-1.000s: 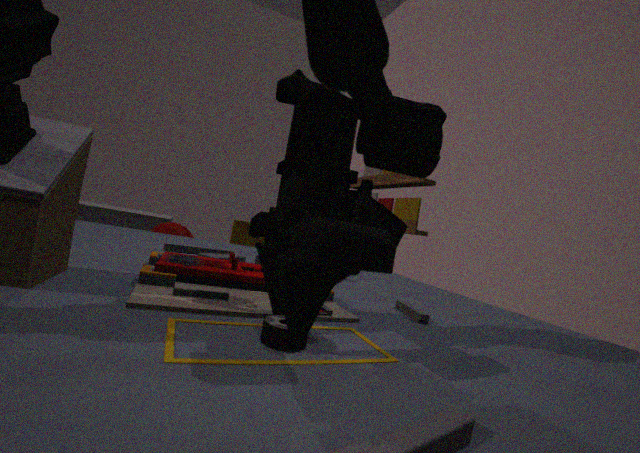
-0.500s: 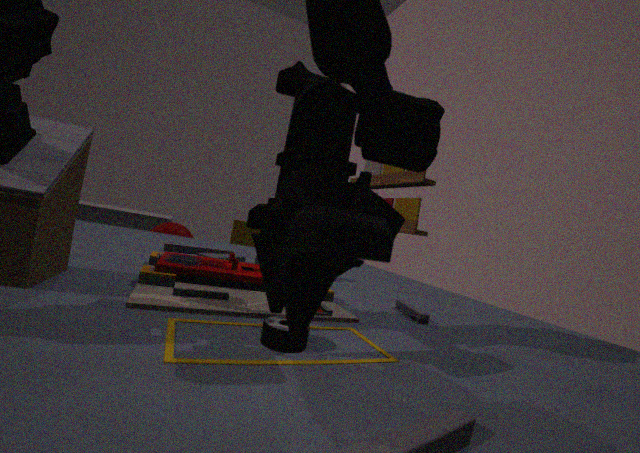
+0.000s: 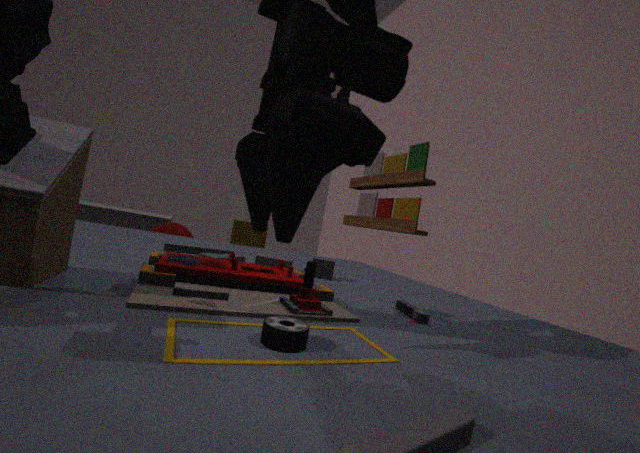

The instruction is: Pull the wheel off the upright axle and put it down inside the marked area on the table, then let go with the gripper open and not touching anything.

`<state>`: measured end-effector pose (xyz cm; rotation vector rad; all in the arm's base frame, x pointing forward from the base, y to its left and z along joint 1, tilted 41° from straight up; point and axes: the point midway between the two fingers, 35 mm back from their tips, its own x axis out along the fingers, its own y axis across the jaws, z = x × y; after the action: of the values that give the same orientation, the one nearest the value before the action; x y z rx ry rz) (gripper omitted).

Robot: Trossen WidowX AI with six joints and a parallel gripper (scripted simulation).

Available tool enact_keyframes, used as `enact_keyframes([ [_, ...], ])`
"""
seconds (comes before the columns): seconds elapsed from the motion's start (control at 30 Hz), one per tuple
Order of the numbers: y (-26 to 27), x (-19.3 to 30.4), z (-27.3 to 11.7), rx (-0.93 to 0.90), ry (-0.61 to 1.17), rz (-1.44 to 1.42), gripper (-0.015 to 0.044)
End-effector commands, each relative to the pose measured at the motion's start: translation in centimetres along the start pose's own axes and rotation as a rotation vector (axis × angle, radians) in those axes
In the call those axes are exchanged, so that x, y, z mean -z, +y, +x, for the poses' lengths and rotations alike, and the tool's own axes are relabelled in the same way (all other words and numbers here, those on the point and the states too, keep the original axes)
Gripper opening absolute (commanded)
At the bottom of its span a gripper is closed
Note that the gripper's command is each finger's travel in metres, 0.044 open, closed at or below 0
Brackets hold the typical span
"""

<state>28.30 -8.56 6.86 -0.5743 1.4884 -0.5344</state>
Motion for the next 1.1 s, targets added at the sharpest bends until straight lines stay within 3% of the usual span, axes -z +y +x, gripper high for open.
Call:
enact_keyframes([
  [0.0, 1.7, 4.0, -2.0, -0.002, 0.014, -0.006, 0.044],
  [1.07, 2.1, 5.5, -2.7, 0.003, 0.016, -0.006, 0.044],
])
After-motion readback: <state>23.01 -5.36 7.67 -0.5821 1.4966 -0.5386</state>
